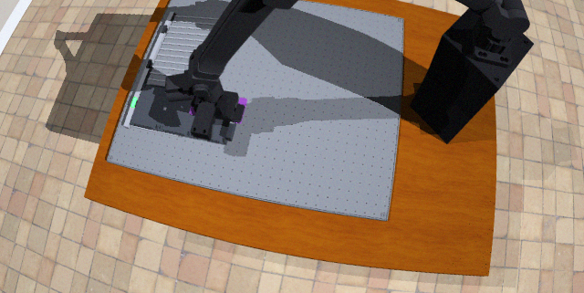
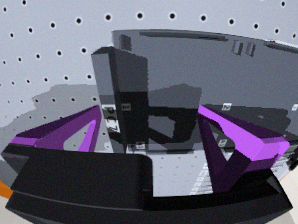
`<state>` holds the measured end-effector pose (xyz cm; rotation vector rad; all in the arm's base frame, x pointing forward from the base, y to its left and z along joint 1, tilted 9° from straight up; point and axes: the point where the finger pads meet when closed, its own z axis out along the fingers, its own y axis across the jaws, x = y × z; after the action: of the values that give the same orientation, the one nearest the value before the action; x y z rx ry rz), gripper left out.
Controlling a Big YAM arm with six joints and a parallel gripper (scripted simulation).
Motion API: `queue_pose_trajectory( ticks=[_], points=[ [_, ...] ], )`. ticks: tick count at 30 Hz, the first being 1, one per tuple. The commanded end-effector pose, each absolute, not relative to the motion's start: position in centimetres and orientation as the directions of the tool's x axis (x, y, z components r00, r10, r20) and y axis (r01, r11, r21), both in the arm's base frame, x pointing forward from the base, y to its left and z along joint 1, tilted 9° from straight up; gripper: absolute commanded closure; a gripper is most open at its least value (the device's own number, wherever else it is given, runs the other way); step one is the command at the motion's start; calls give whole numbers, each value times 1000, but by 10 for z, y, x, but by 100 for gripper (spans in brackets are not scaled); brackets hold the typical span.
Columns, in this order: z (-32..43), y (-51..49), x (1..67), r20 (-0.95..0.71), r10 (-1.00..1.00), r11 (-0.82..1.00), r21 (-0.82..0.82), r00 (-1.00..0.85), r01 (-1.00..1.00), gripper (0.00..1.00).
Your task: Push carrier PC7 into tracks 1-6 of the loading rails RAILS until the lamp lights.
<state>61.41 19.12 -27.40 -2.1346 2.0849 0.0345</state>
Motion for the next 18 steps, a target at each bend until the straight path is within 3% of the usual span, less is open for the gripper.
queue_pose_trajectory(
  ticks=[1, 18],
  points=[
    [-275, 200, 615, -129, -990, -41, -113, 56, -993, 0],
    [-245, 193, 629, -137, -990, -26, -145, 46, -989, 0]
  ],
)
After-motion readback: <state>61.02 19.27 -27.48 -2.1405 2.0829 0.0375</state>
